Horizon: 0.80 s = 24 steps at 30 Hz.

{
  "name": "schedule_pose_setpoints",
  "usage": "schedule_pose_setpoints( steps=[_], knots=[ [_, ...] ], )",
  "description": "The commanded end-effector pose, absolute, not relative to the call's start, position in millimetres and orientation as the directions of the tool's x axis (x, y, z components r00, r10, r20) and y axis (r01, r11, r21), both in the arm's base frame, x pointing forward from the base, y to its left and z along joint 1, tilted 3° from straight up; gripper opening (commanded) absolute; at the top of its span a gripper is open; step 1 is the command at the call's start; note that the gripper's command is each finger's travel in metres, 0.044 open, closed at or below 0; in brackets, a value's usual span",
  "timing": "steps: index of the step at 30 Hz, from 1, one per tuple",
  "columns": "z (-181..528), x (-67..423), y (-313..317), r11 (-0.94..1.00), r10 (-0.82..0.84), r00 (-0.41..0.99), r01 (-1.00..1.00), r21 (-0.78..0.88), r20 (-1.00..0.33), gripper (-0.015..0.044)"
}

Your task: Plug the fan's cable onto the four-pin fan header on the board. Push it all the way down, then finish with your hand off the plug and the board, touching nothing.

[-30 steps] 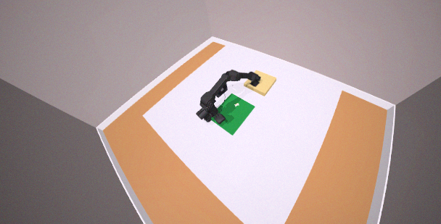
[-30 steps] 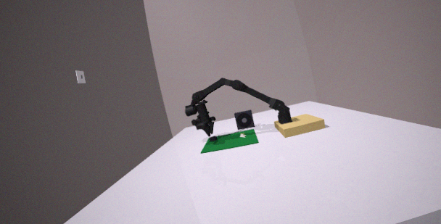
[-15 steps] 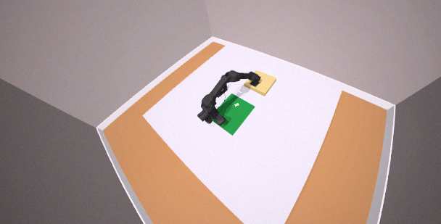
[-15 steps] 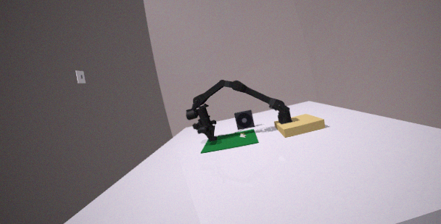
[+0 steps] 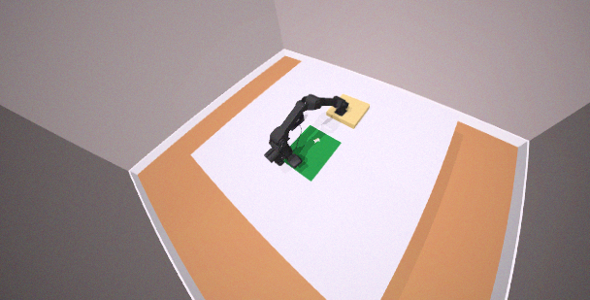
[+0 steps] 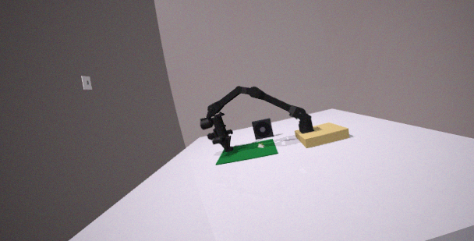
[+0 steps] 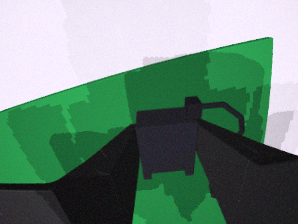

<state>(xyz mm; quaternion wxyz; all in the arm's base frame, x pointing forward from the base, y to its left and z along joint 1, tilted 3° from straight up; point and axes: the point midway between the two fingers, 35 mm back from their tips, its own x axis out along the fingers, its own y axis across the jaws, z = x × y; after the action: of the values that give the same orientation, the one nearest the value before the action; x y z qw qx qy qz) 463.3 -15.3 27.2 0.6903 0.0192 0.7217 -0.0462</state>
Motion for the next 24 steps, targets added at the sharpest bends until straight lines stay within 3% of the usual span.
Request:
schedule_pose_setpoints(
  steps=[1,5,24],
  knots=[
    [27.4,463.4,-15.4,0.995,-0.037,-0.046,0.092,-0.041,-0.998,0.0052],
    [29.4,463.5,-15.3,0.995,-0.037,-0.046,0.091,-0.041,-0.998,0.0000],
    [89.3,459.1,-12.4,0.995,-0.035,-0.049,0.088,-0.039,-0.998,0.0000]
  ],
)
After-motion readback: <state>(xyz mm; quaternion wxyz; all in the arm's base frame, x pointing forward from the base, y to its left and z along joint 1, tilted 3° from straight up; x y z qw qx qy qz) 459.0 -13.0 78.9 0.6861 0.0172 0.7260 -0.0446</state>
